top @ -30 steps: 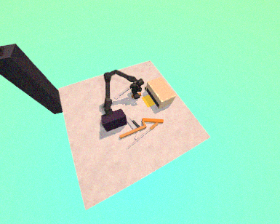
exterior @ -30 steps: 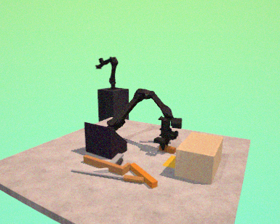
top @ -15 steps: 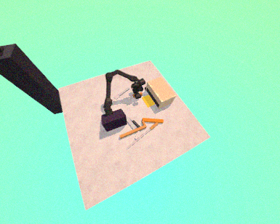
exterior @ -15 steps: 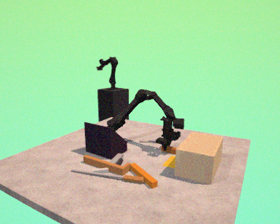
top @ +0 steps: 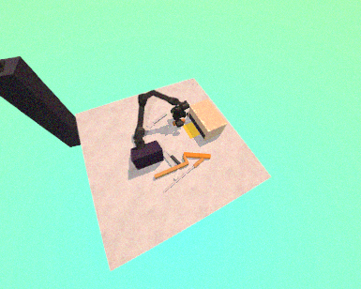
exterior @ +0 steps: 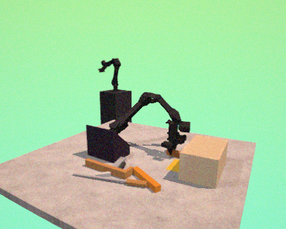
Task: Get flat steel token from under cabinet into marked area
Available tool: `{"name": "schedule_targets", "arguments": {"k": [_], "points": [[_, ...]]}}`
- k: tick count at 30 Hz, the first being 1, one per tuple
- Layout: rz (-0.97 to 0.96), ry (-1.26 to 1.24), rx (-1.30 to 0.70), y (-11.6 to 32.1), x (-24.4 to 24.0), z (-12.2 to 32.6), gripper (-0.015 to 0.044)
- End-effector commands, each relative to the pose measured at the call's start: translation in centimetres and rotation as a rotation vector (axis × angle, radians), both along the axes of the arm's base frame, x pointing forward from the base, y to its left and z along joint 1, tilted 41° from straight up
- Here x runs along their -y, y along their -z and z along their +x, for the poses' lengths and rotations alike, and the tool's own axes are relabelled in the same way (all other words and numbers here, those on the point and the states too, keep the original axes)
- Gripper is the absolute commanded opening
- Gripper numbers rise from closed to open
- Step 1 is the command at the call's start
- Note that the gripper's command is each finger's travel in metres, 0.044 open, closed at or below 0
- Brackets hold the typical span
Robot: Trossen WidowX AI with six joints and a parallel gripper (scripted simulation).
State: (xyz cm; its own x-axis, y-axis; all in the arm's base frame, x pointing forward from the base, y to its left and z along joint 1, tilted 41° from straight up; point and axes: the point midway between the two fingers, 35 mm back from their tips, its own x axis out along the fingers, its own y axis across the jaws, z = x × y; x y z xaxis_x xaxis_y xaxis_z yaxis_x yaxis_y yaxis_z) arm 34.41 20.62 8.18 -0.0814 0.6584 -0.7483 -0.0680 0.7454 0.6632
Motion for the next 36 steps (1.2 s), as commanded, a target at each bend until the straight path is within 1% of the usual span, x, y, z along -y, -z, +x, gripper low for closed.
{"name": "schedule_targets", "arguments": {"k": [1,20,36], "points": [[0.001,0.000,0.003,0.2,0.1,0.4,0.0000],[-0.001,0.000,0.003,1.8,1.8,0.6,0.0000],[-0.001,0.000,0.002,1.8,1.9,-0.2,0.0000]]}}
